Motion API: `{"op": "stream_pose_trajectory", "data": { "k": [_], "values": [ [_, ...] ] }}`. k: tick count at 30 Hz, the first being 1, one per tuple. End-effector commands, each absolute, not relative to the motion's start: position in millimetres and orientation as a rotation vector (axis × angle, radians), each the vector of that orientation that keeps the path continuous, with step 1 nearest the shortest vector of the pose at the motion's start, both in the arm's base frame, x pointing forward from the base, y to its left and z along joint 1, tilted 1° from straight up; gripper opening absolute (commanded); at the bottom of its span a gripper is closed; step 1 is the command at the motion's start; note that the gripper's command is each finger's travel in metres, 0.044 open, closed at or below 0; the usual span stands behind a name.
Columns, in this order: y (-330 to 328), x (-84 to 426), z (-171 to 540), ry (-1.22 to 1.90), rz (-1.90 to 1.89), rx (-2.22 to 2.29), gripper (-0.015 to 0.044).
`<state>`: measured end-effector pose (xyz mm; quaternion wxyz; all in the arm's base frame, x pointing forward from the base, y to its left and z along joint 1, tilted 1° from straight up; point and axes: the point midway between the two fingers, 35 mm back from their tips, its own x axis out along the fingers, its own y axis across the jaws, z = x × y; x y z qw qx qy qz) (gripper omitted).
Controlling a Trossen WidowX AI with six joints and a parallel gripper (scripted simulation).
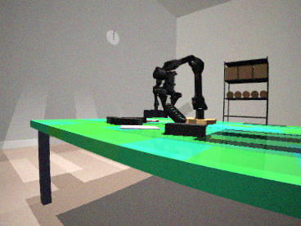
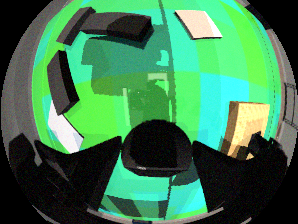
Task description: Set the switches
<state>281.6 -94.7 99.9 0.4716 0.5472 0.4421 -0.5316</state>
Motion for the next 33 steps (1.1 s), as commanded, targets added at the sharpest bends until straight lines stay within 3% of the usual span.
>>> {"op": "stream_pose_trajectory", "data": {
  "k": [1, 33],
  "values": [
    [-92.1, 280.2, 90.7, 1.117, -1.301, 1.335, 0.0338],
    [-106.7, 278.4, 70.9, 1.116, -1.302, 1.333, 0.0338]
  ]
}}
